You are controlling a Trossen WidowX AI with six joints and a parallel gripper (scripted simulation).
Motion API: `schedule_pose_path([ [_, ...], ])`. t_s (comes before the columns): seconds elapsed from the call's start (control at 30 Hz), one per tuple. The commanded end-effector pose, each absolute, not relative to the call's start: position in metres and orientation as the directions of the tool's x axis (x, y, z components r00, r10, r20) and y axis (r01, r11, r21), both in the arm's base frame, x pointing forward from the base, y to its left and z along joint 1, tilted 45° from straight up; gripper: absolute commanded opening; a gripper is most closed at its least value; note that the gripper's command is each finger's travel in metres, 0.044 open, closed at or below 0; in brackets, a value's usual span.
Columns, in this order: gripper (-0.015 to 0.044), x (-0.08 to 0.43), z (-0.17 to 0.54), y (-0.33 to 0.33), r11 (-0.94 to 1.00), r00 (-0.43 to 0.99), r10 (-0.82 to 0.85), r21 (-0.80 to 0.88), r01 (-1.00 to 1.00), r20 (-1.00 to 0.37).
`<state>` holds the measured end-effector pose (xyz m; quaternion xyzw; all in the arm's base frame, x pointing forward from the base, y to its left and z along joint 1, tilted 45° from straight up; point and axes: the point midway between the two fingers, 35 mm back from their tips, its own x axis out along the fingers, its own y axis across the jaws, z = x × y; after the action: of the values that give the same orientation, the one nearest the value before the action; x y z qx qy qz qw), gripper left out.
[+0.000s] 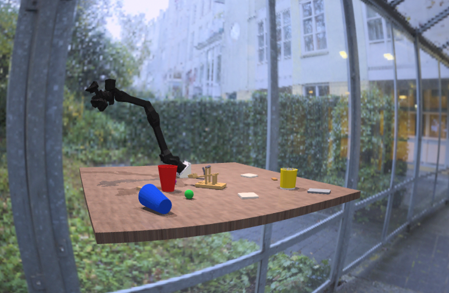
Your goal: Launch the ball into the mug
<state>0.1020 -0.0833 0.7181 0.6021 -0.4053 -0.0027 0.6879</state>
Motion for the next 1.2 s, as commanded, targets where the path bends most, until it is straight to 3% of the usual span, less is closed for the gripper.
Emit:
schedule_pose_path([
  [0.0, 0.0426, 0.102, 0.718, -0.084, 0.273, 0.673, -0.491, 0.831, -0.485, 0.553],
  [0.97, 0.044, 0.161, 0.656, -0.185, 0.073, 0.759, -0.556, 0.929, -0.362, 0.339],
  [1.17, 0.044, 0.184, 0.64, -0.188, 0.021, 0.815, -0.507, 0.95, -0.313, 0.28],
])
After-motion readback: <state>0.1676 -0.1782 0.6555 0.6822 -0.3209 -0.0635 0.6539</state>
